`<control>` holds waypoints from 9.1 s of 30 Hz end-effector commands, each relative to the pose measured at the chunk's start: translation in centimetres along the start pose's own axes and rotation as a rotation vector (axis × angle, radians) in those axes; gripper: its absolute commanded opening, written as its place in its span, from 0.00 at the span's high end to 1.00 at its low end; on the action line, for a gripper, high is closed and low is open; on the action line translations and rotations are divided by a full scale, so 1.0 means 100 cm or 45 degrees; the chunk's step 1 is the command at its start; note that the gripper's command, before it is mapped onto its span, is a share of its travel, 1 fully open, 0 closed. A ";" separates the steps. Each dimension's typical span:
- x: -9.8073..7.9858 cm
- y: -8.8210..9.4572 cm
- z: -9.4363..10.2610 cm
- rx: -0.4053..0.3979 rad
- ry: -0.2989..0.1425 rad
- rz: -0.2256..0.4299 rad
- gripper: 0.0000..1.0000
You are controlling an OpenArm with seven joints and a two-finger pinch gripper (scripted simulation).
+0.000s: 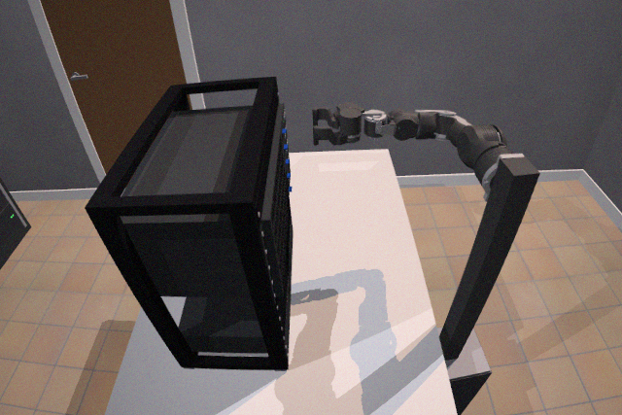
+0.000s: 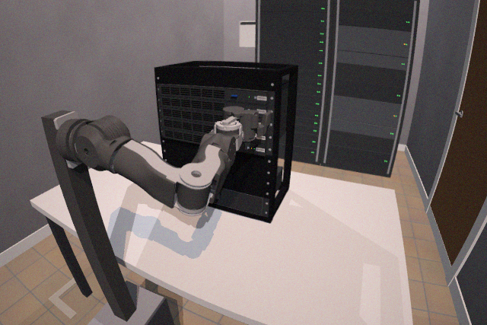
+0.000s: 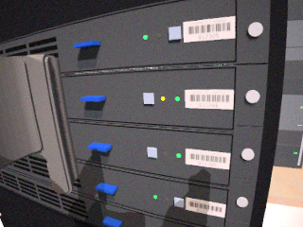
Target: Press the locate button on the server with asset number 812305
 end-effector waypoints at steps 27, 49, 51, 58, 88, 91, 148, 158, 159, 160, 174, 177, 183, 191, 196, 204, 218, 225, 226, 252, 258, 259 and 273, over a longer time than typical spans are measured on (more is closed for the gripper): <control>0.046 0.001 0.001 -0.004 -0.006 0.005 0.40; 0.046 0.001 0.001 -0.004 -0.006 0.005 0.40; 0.046 0.001 0.001 -0.004 -0.006 0.005 0.40; 0.046 0.001 0.001 -0.004 -0.006 0.005 0.40; 0.035 0.001 0.001 -0.004 -0.006 0.005 0.40; 0.028 0.001 0.001 -0.004 -0.006 0.005 0.40; -0.051 0.000 0.000 -0.004 -0.006 0.005 0.40; -0.063 0.000 0.000 -0.004 -0.006 0.005 0.40; -0.064 0.000 0.000 -0.004 -0.006 0.005 0.40; -0.064 0.000 0.000 -0.004 -0.006 0.005 0.40; -0.064 0.001 0.000 -0.049 -0.007 0.012 0.40; -0.065 0.001 -0.001 -0.080 -0.007 0.012 0.40; -0.065 0.001 -0.002 -0.134 -0.007 0.013 0.40; -0.067 0.001 -0.006 -0.279 -0.007 0.013 0.40; -0.067 0.000 -0.009 -0.392 -0.009 0.012 0.40; -0.068 -0.001 -0.013 -0.546 -0.012 0.011 0.40; -0.069 -0.004 -0.020 -0.893 -0.020 0.004 0.40; -0.070 -0.007 -0.025 -1.104 -0.024 0.000 0.40; -0.070 -0.007 -0.025 -1.134 -0.025 -0.001 0.40; -0.067 -0.018 -0.036 -1.712 -0.025 -0.008 0.40; -0.067 -0.020 -0.038 -1.825 -0.021 -0.007 0.40; -0.067 -0.021 -0.039 -1.842 -0.021 -0.007 0.40; -0.066 -0.024 -0.041 -1.980 -0.013 -0.004 0.40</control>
Point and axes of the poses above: the point where the finger pads meet when closed, its own x axis out along the fingers, its own y axis across the jaws, z = x × y, the point moved 8 cm from there along -x, back along the fingers, and after that the axes turned 4 degrees about x, right-handed, at the moved point
